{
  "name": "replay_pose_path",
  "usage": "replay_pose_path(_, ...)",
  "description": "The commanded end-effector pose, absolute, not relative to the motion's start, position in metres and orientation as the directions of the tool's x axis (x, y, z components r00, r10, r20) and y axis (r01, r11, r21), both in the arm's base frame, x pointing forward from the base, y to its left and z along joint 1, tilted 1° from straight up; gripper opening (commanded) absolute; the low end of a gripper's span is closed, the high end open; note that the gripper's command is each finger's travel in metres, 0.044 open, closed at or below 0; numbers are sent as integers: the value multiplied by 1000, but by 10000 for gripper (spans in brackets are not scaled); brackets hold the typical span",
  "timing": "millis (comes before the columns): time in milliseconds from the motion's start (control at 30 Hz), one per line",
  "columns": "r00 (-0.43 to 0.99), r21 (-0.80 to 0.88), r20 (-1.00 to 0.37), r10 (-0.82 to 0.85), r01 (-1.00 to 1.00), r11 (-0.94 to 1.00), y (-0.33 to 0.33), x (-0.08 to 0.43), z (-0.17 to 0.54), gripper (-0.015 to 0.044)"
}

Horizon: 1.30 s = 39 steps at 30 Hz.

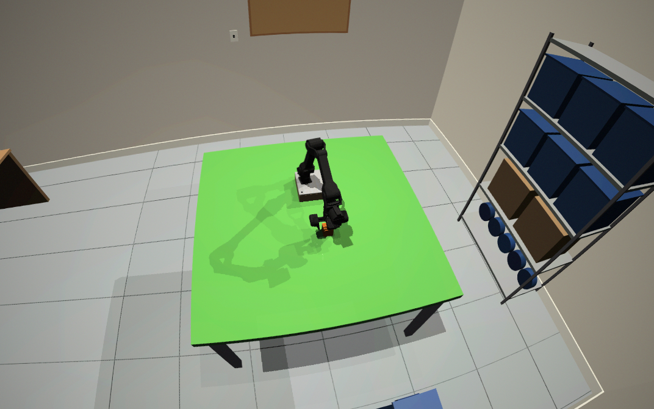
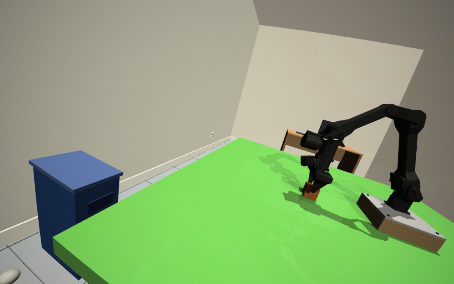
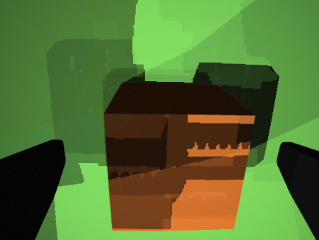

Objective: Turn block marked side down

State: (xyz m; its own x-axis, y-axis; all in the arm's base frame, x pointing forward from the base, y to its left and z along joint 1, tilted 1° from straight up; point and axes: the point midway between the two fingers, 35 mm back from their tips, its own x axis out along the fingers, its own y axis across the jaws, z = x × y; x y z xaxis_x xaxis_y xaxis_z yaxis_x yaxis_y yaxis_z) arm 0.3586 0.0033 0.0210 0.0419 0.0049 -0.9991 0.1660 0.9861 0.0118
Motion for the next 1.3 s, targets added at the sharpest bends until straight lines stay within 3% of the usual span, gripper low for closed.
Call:
replay_pose_path(0, 27, 12, -1000, 8, 163, 986, 4, 355, 12, 440)
replay_pose_path(33, 27, 12, -1000, 8, 163, 986, 4, 355, 12, 440)
replay_pose_path(300, 27, 12, -1000, 8, 163, 986, 4, 355, 12, 230)
replay_pose_path(933, 27, 12, -1000, 8, 163, 986, 4, 355, 12, 103)
replay_pose_path(1067, 27, 12, -1000, 8, 163, 986, 4, 355, 31, 0)
replay_pose_path(1267, 29, 12, -1000, 7, 163, 986, 4, 354, 42, 0)
